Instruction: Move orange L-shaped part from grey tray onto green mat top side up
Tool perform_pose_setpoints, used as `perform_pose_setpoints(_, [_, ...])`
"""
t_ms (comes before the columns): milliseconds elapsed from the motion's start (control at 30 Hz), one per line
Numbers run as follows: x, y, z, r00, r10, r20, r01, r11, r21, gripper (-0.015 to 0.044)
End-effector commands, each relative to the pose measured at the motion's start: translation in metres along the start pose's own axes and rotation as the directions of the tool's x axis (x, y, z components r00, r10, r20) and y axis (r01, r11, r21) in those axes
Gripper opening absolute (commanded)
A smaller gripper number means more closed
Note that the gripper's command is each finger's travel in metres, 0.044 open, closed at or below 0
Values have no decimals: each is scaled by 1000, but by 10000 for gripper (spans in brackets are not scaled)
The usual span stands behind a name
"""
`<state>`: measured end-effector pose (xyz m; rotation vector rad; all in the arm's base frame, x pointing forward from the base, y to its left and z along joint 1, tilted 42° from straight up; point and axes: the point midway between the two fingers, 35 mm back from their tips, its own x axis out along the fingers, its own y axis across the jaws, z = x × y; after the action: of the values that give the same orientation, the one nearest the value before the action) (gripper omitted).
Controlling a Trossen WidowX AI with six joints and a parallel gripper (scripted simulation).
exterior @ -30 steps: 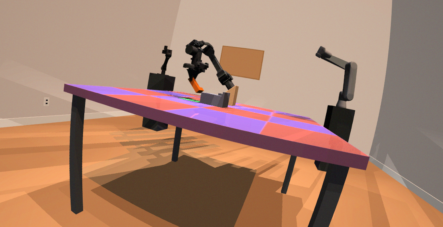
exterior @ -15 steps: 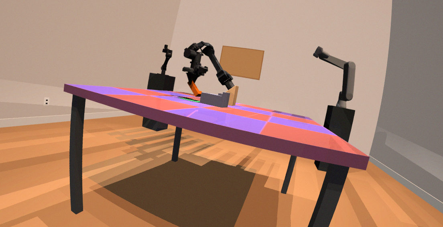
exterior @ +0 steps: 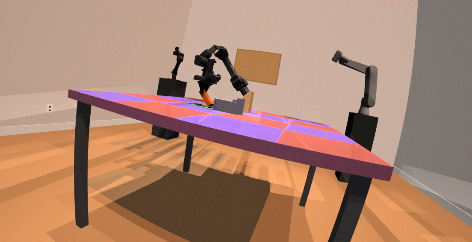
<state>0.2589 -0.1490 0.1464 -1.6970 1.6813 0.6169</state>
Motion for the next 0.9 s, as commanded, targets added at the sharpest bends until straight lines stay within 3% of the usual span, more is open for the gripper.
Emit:
perform_pose_setpoints(0, [4, 1, 2, 1000, 4, 4, -4, 1000, -10, 0])
perform_pose_setpoints(567, [4, 1, 1, 1000, 4, 0, -4, 1000, -3, 0])
perform_pose_setpoints(867, [4, 1, 1, 1000, 4, 0, -4, 1000, -3, 236])
